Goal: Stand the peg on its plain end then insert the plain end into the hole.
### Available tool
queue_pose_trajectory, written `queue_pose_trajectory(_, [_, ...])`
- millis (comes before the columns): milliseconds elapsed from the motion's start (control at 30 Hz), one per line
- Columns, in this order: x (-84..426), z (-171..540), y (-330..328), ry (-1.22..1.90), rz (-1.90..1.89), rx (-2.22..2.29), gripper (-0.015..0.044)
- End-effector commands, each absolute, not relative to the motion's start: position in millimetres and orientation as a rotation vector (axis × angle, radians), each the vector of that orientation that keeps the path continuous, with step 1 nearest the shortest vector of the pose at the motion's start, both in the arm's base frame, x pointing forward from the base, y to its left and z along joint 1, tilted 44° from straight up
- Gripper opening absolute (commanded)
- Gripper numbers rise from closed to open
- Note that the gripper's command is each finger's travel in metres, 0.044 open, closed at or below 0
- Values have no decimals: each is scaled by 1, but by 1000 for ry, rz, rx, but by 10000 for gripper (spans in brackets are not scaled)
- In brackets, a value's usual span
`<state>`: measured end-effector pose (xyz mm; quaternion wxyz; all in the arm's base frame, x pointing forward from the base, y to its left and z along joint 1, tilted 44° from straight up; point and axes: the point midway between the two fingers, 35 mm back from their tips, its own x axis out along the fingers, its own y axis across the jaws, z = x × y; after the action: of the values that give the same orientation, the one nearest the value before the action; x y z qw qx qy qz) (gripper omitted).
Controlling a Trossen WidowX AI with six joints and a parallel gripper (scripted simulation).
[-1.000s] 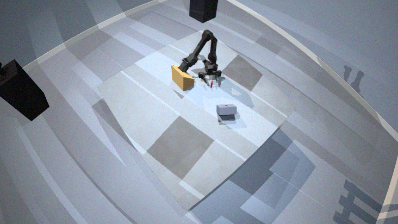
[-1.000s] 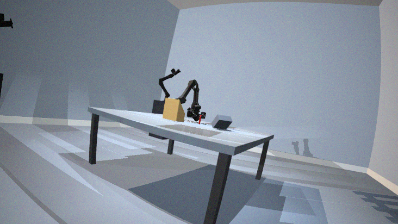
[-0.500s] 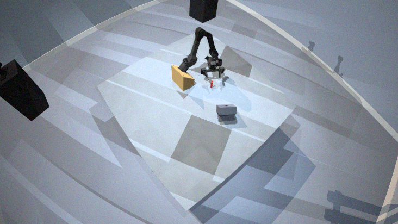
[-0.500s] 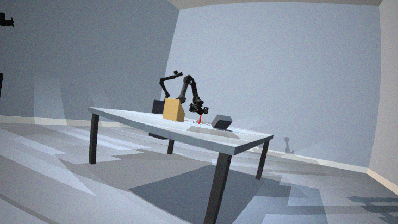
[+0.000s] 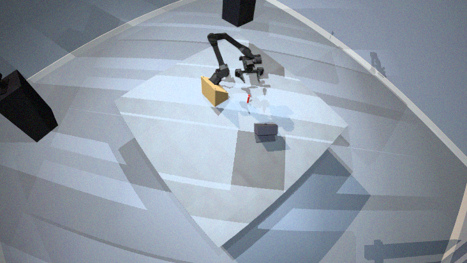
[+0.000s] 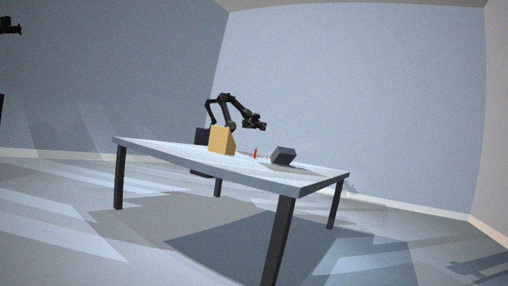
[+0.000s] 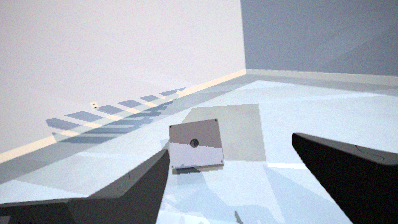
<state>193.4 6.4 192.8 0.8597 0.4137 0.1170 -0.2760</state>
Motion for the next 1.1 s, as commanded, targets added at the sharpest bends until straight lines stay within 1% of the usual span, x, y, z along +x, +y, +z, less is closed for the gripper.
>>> queue_pose_trajectory(0, [193,190,5,292,-581,839,440])
queue_pose_trajectory(567, [197,140,17,837,-589,625,440])
queue_pose_trajectory(1067, [194,112,33,1289,-437,645,440])
